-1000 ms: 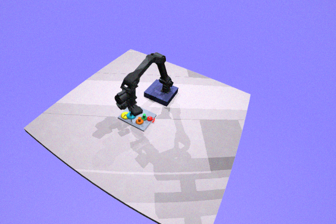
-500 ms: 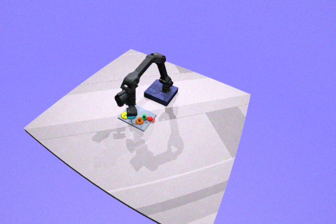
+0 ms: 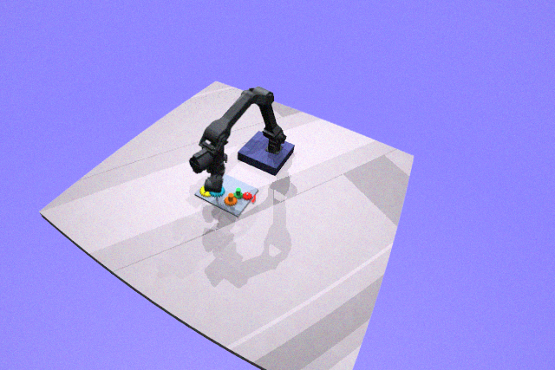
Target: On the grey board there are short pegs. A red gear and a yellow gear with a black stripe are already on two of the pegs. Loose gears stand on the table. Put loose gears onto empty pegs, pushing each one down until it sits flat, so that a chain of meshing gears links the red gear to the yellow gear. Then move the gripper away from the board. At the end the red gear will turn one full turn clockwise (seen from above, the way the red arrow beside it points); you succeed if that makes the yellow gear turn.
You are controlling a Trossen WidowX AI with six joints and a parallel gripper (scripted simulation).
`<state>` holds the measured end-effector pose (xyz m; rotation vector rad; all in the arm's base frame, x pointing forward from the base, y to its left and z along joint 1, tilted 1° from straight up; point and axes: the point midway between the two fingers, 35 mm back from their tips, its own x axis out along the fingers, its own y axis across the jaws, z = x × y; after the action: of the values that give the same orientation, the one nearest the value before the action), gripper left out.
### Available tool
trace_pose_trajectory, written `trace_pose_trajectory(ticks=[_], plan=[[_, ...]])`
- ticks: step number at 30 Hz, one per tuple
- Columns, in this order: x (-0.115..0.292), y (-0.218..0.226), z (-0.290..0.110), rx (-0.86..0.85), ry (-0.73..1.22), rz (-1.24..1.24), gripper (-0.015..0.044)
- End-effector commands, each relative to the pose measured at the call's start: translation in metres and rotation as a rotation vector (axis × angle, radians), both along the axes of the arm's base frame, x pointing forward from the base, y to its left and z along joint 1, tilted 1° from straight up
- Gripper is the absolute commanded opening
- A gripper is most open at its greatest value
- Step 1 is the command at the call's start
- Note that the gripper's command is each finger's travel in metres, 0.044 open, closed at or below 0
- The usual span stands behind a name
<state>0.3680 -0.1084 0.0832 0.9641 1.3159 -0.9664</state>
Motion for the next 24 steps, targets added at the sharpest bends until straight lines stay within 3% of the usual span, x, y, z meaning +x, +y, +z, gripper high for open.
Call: trace_pose_trajectory(ticks=[1,14,24], plan=[[0.001,0.000,-0.002,0.002,-0.003,-0.025,0.0000],[0.001,0.000,-0.020,0.000,-0.002,0.042,0.0000],[0.002,0.000,-0.035,0.002,-0.004,-0.061,0.0000]])
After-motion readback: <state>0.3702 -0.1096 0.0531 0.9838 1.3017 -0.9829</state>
